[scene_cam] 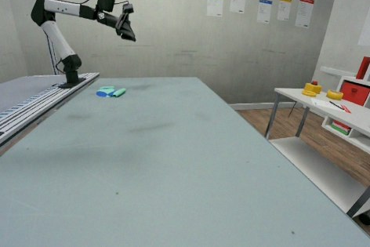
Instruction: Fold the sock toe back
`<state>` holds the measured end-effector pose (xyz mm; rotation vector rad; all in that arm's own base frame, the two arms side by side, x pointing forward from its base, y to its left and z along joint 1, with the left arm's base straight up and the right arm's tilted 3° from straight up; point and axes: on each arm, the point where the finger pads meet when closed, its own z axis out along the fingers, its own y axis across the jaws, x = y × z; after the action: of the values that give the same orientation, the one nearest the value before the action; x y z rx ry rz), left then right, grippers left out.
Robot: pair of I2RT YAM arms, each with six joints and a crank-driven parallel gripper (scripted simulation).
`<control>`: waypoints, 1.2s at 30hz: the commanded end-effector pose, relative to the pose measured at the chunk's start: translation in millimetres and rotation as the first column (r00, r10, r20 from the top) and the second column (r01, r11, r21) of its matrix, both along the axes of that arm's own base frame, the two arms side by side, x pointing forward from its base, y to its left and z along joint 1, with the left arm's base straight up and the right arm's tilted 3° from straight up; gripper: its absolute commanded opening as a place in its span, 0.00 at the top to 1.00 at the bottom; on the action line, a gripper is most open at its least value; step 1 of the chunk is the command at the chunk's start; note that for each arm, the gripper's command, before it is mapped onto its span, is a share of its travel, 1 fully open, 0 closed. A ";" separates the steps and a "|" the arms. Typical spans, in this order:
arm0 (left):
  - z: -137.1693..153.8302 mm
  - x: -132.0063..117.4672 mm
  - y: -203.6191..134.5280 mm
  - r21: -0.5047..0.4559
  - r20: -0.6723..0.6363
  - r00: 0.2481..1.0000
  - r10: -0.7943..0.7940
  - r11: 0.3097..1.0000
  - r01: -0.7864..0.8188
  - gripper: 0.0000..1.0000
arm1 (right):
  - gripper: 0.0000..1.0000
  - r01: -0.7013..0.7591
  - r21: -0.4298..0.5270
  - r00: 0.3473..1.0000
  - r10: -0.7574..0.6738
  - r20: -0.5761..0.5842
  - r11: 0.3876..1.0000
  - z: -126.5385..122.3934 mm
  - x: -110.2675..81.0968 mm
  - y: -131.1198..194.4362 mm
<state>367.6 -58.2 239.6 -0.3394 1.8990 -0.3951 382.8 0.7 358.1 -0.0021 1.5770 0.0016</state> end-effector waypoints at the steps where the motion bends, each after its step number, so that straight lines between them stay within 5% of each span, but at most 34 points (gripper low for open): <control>1: 47.6 12.5 15.8 0.134 0.158 0.987 -0.029 0.991 0.008 0.60 | 0.00 0.025 0.009 1.000 -0.026 0.007 1.000 5.6 -4.1 -6.7; 5: 49.9 17.0 22.7 0.184 0.172 0.985 -0.030 0.983 -0.002 0.60 | 0.00 0.021 0.006 1.000 -0.021 0.017 1.000 8.0 -2.8 -5.2; 16: 138.7 13.6 59.4 0.418 0.395 0.917 -0.050 0.899 -0.131 0.60 | 0.00 0.020 0.010 0.999 -0.021 0.039 1.000 12.6 -1.6 -4.8; 23: 140.4 19.5 65.0 0.456 0.389 0.919 -0.061 0.880 -0.134 0.60 | 0.00 0.022 0.009 1.000 -0.022 0.008 1.000 5.6 -2.9 -5.3; 25: 114.8 17.9 55.4 0.424 0.329 0.942 -0.060 0.901 -0.091 0.60 | 0.00 0.022 0.009 1.000 -0.022 0.010 1.000 6.2 -3.1 -5.3; 26: 144.1 10.8 55.9 0.401 0.396 0.917 -0.048 0.908 -0.125 0.60 | 0.00 0.022 0.009 1.000 -0.022 0.012 1.000 7.2 -3.3 -5.3; 29: 152.5 10.1 56.5 0.391 0.420 0.907 -0.038 0.909 -0.143 0.60 | 0.00 0.022 0.009 1.000 -0.022 0.015 1.000 8.3 -3.6 -5.3; 36: 118.1 12.7 56.6 0.403 0.344 0.938 -0.038 0.908 -0.111 0.60 | 0.00 0.022 0.009 1.000 -0.022 0.019 1.000 9.9 -4.1 -5.4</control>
<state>382.7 0.4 362.6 -0.0038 1.5655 -0.0032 382.5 0.0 360.2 -0.0001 1.5713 0.0001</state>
